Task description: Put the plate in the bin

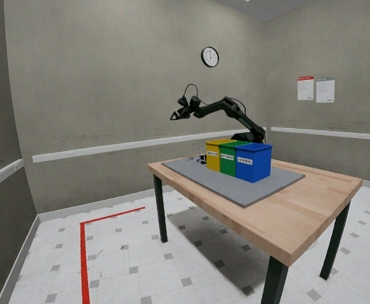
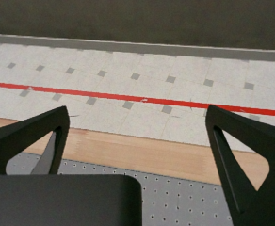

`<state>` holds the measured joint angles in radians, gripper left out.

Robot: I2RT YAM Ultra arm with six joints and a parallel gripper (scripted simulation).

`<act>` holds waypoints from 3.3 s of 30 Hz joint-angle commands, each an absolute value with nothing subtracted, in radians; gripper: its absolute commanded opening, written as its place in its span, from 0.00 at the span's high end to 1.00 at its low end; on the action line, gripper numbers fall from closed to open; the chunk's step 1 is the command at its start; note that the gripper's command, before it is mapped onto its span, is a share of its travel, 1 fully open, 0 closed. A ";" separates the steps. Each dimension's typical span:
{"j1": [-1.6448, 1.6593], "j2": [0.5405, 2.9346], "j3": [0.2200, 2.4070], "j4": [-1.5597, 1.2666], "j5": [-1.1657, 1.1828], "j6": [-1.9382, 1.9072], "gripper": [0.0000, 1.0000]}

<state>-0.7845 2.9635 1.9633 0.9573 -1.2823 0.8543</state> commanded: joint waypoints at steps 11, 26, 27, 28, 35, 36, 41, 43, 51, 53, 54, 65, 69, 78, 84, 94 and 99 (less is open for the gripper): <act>-0.823 2.933 2.000 0.957 -1.254 0.846 0.00; -0.825 2.933 1.997 0.870 -1.227 0.778 0.00; -0.825 2.933 1.997 0.869 -1.227 0.778 0.00; -0.825 2.933 1.998 0.868 -1.227 0.777 0.00; -0.825 2.933 1.998 0.868 -1.227 0.776 0.00; -0.825 2.933 1.998 0.870 -1.227 0.777 0.00; -0.825 2.933 1.999 0.871 -1.227 0.780 0.00; -0.825 2.933 1.999 0.871 -1.227 0.780 0.00; -0.825 2.933 1.999 0.871 -1.227 0.780 0.00; -0.825 2.933 1.999 0.871 -1.227 0.780 0.00; -0.825 2.933 1.999 0.871 -1.227 0.780 0.00; -0.827 2.914 1.992 0.785 -1.201 0.712 0.00; -0.827 2.914 1.993 0.782 -1.201 0.710 0.00; -0.827 2.914 1.994 0.786 -1.201 0.711 0.00; -0.827 2.914 1.994 0.786 -1.201 0.711 0.00; -0.827 2.914 1.994 0.786 -1.201 0.711 0.00; -0.827 2.914 1.994 0.786 -1.201 0.711 0.00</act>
